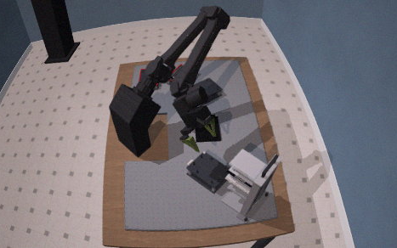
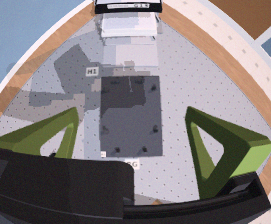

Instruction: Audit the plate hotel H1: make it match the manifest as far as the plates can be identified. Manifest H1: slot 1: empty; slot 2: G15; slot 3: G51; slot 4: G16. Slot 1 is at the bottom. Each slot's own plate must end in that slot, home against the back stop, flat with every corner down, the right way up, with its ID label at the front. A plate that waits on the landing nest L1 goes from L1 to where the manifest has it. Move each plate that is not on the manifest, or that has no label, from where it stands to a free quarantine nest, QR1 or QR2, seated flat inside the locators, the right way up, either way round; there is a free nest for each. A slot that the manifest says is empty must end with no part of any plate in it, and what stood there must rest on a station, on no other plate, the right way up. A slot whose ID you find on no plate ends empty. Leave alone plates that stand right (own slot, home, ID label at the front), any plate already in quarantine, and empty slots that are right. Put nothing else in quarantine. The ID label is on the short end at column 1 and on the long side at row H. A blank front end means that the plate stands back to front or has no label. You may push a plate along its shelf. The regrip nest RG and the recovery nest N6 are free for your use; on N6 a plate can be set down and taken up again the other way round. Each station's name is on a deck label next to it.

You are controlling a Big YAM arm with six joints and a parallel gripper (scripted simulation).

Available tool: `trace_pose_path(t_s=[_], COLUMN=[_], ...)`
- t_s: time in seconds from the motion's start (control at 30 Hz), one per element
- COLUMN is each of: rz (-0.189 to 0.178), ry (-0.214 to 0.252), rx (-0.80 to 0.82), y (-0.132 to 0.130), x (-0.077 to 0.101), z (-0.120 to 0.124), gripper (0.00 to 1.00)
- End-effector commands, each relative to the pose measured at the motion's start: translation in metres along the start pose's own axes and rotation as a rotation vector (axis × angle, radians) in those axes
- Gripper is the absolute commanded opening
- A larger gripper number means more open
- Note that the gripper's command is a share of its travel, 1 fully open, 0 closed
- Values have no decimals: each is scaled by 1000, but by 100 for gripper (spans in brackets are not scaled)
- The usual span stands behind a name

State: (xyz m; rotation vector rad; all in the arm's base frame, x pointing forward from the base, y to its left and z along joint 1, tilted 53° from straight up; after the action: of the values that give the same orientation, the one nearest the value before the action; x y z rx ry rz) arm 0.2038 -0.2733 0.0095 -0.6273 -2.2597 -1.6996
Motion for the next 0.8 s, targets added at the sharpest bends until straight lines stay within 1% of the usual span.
trace_pose_path(t_s=[0.0,0.17,0.23,0.27,0.3,0.37,0.4,0.77], rz=[-14,-11,-16,-15,-19,-20,-15,-15], ry=[-11,-8,-13,-27,-54,-55,-27,-27], rx=[18,13,20,26,24,26,26,26], y=[4,1,3,2,4,4,2,2], x=[-7,-17,-20,-17,-12,-12,-17,-17], z=[-1,14,11,4,-2,-3,4,4], gripper=[100,100,100,100,100,100,100,100])
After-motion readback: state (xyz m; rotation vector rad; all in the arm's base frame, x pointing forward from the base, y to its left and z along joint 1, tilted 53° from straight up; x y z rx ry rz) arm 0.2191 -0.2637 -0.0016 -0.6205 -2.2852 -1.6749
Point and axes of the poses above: the point where the finger pads meet when closed, its own x axis back along the fingers, its own y axis across the jaws, z = x × y, the point moved 5 cm from there along x, back along the fingers, and after that the axes turned 8 degrees about -x, right-handed, at the moved point
